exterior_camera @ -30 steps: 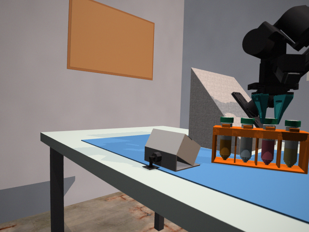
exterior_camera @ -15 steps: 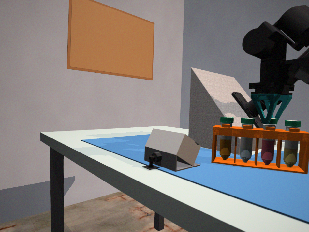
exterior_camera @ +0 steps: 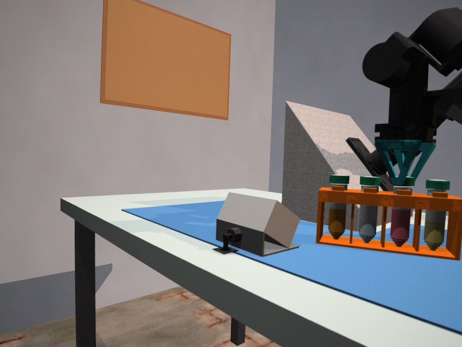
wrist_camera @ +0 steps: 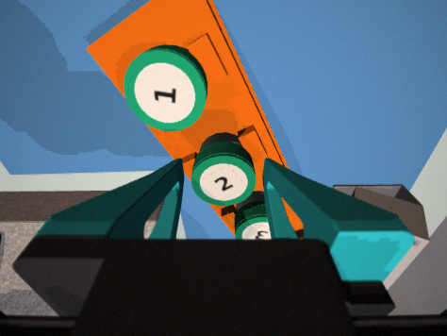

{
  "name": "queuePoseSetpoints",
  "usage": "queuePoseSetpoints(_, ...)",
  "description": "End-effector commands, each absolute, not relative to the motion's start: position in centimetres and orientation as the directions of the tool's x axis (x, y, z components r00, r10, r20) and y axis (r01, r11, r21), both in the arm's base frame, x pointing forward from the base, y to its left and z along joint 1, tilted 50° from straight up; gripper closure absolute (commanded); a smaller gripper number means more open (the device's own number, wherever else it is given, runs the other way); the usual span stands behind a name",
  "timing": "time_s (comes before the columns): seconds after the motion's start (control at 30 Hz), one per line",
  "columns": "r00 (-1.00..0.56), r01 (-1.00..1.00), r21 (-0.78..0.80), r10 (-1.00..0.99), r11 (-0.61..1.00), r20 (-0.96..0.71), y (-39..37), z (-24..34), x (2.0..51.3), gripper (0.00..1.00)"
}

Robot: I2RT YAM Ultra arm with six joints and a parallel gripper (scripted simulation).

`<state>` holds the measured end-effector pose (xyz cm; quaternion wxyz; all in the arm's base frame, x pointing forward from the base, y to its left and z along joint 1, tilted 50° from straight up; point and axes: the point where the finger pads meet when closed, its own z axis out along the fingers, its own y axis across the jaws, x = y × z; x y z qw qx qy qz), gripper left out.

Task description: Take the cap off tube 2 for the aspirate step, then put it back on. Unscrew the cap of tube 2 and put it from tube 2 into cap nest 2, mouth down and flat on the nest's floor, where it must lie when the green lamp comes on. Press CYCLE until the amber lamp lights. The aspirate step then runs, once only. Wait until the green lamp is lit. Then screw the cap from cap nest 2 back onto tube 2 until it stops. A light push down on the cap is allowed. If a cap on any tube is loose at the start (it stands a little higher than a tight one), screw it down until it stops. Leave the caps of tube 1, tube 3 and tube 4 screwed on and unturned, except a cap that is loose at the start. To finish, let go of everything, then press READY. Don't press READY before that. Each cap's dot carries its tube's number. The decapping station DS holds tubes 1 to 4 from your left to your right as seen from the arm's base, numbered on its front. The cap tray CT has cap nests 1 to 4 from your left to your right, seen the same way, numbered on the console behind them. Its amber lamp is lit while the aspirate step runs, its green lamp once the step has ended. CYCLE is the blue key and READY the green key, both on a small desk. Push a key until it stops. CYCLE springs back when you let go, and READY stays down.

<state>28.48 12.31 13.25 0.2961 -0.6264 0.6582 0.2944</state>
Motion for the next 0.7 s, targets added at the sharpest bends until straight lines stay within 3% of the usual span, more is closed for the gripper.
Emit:
queuePoseSetpoints(0.0, -0.041, -0.999, 0.011, -0.647, 0.05, -0.761, 11.98, 13.51, 28.57, 0.51)
queuePoseSetpoints(0.1, -0.041, -0.999, 0.011, -0.647, 0.05, -0.761, 11.98, 13.51, 28.57, 0.51)
queuePoseSetpoints(0.23, -0.365, -0.93, 0.259, -0.596, 0.259, -0.716, 11.84, 13.65, 28.57, 0.51)
queuePoseSetpoints(0.4, -0.568, -0.822, 0.416, -0.521, 0.388, -0.637, 11.73, 13.76, 28.56, 0.51)
queuePoseSetpoints(0.5, -0.584, -0.811, 0.428, -0.513, 0.398, -0.629, 11.73, 13.76, 28.57, 0.51)
queuePoseSetpoints(0.67, -0.806, -0.591, 0.602, -0.365, 0.538, -0.465, 11.59, 13.9, 28.56, 0.51)
